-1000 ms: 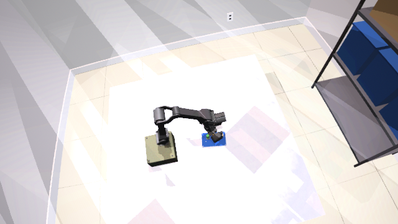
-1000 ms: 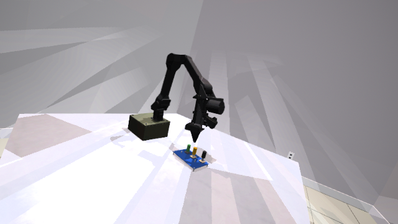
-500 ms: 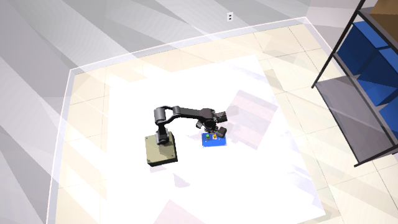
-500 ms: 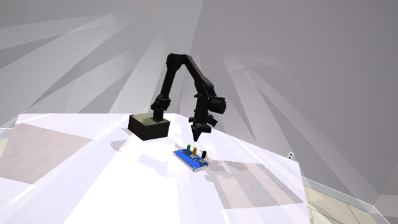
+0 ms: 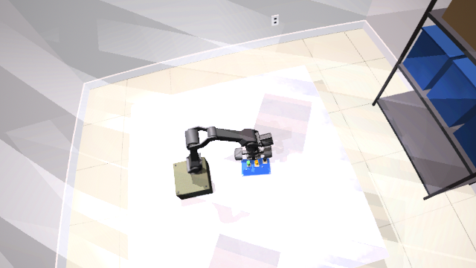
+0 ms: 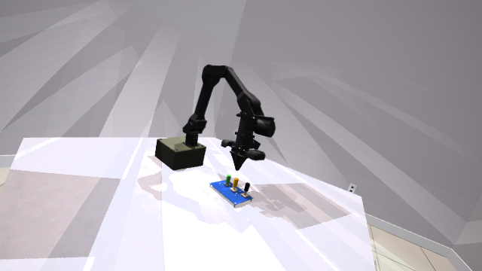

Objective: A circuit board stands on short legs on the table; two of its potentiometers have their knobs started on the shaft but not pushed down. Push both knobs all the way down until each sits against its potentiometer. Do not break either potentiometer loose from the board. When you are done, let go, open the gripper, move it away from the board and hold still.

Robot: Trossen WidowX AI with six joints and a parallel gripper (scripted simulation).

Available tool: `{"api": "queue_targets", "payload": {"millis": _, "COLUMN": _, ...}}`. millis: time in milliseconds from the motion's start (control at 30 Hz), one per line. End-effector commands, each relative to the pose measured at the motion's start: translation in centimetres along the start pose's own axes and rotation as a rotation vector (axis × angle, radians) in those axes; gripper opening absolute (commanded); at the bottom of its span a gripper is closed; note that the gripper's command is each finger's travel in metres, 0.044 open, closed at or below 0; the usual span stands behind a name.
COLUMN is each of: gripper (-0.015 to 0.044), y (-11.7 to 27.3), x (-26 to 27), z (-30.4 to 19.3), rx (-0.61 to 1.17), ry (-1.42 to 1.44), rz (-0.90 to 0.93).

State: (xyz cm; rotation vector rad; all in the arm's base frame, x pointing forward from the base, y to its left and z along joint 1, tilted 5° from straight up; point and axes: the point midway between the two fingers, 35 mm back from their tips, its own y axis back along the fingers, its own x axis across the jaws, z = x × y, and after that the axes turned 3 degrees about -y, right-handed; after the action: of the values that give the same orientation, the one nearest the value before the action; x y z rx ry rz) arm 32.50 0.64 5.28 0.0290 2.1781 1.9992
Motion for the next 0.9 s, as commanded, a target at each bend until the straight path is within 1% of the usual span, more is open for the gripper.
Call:
{"api": "queue_targets", "payload": {"millis": 0, "gripper": 0.0000, "y": 0.00, "x": -0.11, "z": 0.09, "rx": -0.005, "ry": 0.119, "rz": 0.008}}
{"api": "queue_targets", "payload": {"millis": 867, "gripper": 0.0000, "y": 0.88, "x": -0.70, "z": 0.08, "rx": -0.023, "ry": 1.025, "rz": 0.030}}
